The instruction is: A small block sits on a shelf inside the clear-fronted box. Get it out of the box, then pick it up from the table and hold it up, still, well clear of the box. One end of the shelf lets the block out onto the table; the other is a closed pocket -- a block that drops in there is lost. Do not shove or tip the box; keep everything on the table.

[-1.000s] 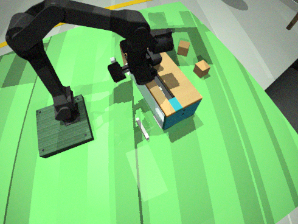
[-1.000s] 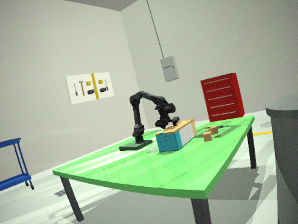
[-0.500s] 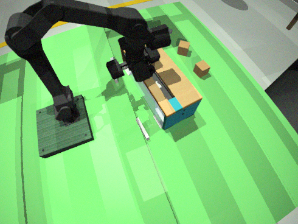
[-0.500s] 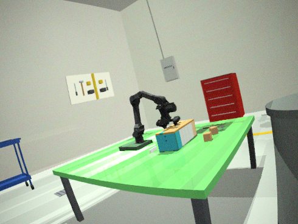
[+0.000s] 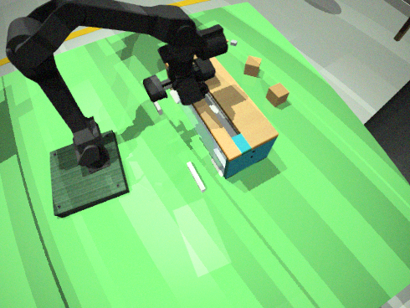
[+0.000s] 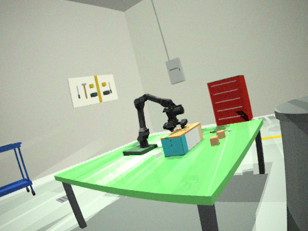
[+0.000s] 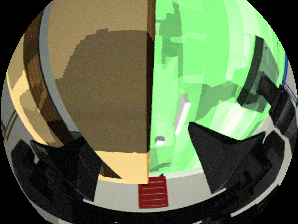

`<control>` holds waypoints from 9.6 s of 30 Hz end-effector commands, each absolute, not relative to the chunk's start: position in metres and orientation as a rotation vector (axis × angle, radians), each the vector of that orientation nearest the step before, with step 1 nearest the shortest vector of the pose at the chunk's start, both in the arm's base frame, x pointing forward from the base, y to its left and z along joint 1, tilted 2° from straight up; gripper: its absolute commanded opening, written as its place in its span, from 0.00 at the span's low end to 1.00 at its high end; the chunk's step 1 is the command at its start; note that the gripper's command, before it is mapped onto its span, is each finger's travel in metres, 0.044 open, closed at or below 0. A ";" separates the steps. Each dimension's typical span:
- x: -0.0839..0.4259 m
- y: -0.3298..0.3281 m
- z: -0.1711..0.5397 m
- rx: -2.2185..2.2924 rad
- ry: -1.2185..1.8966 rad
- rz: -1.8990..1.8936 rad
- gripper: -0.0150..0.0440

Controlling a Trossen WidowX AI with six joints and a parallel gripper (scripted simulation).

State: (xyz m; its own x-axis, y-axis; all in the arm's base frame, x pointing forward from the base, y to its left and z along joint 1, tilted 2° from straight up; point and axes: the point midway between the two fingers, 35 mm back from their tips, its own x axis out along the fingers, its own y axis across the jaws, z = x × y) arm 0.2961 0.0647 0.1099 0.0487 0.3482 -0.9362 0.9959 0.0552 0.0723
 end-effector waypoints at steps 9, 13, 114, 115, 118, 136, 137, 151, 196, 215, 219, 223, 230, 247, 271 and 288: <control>0.294 0.091 0.110 1.444 1.449 -0.927 0.93; 0.293 0.099 0.110 1.445 1.449 -0.926 0.93; 0.245 0.140 0.177 -2.267 0.278 1.485 0.74; 0.244 0.140 0.178 -2.314 0.244 1.497 0.74; 0.244 0.141 0.179 -2.436 0.144 1.544 0.74; 0.242 0.141 0.180 -2.687 -0.088 1.640 0.74; 0.242 0.141 0.180 -2.687 -0.088 1.640 0.74; 0.246 0.143 0.160 -2.687 -0.088 1.640 0.74; 0.251 0.144 0.035 -2.687 -0.088 1.641 0.74; 0.250 0.143 0.025 -2.687 -0.088 1.641 0.35; 0.251 0.144 0.041 -2.687 -0.087 1.639 0.25; 0.251 0.144 0.067 -2.686 -0.086 1.635 0.25; 0.248 0.143 0.089 -2.686 -0.085 1.633 0.25; 0.234 0.127 0.158 -2.825 -0.514 1.633 0.25; 0.221 0.118 0.187 -2.894 -0.710 1.592 0.25; 0.221 0.118 0.187 -2.894 -0.710 1.592 0.25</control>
State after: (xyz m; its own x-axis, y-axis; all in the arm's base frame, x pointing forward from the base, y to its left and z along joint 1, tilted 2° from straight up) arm 0.2204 0.1168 0.1844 0.4722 0.2393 -0.8484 0.4596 -0.8881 0.0054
